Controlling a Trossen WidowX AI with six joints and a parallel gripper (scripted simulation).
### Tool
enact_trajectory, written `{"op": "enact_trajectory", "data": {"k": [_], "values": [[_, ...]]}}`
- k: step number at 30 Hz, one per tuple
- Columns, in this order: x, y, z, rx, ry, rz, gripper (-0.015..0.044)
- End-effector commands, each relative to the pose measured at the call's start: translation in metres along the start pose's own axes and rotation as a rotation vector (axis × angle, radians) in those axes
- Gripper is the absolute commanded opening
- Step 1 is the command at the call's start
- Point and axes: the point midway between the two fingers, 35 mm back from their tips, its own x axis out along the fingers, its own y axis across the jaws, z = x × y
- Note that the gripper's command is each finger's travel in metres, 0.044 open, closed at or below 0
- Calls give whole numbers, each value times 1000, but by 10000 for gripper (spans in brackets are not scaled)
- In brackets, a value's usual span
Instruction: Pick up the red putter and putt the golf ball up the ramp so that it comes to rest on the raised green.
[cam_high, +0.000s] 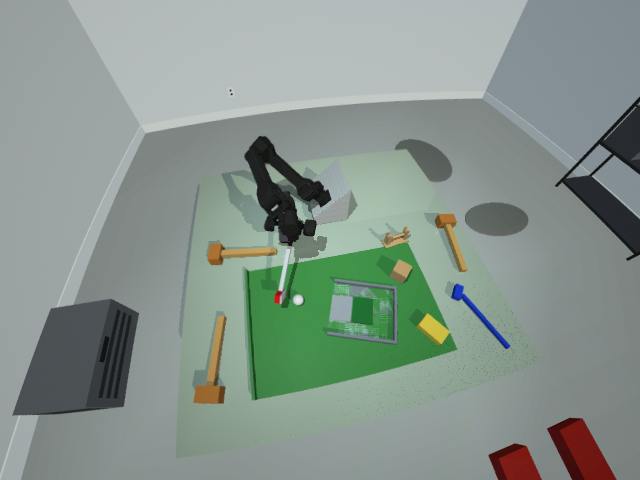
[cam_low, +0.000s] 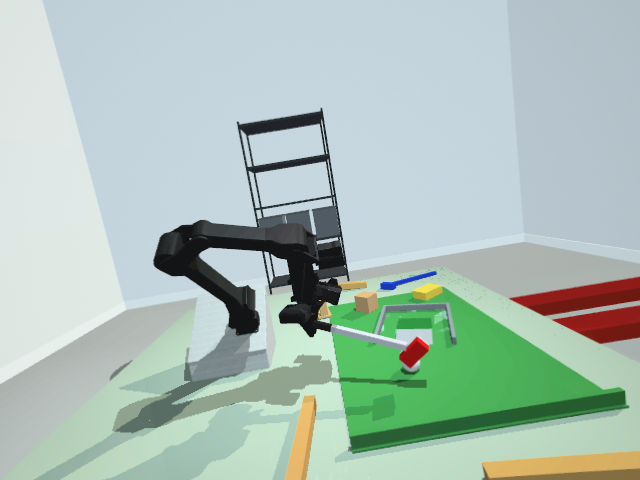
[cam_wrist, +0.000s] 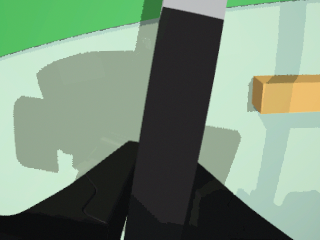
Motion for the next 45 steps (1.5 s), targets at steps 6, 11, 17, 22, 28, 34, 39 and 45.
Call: {"op": "enact_trajectory", "data": {"k": [6,11,17,22,28,34,39,45], "values": [[17,-2,0,0,-7,-8,0],[24,-2,0,0,-6,-8,0],[34,-2,0,0,-7,-8,0],[42,-2,0,0,-7,-9,0],[42,-3,-1,3,-5,-13,0],[42,-3,-1,3,-5,-13,0],[43,-7,0,3,-5,-12,0],[44,-27,0,1,-7,-10,0]]}}
